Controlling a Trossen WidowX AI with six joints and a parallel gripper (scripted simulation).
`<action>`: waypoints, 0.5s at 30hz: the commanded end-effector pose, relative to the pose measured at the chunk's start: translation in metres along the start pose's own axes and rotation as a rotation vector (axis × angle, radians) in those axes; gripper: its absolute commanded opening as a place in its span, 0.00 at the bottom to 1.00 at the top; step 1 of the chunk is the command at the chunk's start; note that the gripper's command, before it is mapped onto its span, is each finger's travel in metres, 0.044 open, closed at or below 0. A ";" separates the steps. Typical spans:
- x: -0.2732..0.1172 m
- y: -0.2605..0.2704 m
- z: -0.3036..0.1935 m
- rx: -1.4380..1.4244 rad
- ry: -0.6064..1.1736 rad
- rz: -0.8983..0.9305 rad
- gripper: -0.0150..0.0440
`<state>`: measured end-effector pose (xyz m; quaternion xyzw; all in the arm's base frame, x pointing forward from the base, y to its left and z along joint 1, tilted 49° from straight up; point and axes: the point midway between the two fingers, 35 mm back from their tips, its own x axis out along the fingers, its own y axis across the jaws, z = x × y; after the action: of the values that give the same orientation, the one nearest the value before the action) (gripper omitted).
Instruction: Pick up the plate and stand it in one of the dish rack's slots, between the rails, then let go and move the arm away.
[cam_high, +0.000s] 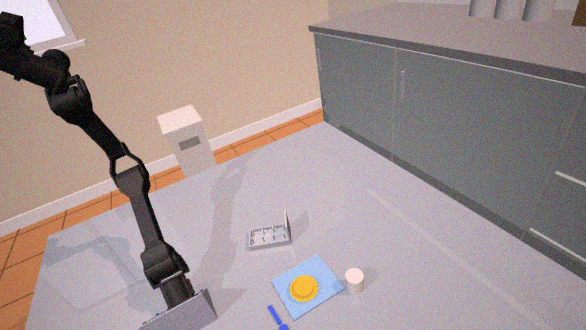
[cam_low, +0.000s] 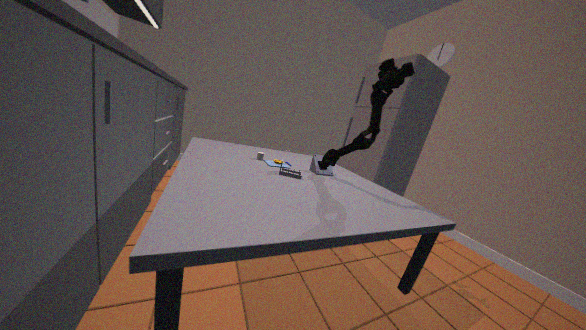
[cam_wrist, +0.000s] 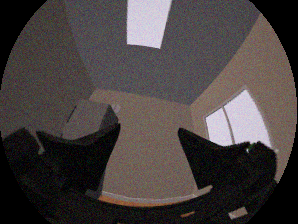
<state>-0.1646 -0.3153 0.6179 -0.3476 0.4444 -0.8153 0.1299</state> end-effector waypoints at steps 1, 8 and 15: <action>-0.003 0.027 0.018 -0.023 -0.047 0.066 0.93; -0.012 0.061 0.044 -0.056 -0.125 0.157 0.93; -0.025 0.109 0.073 -0.052 -0.211 0.286 0.93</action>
<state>-0.1182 -0.3855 0.5690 -0.3691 0.4799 -0.7574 0.2448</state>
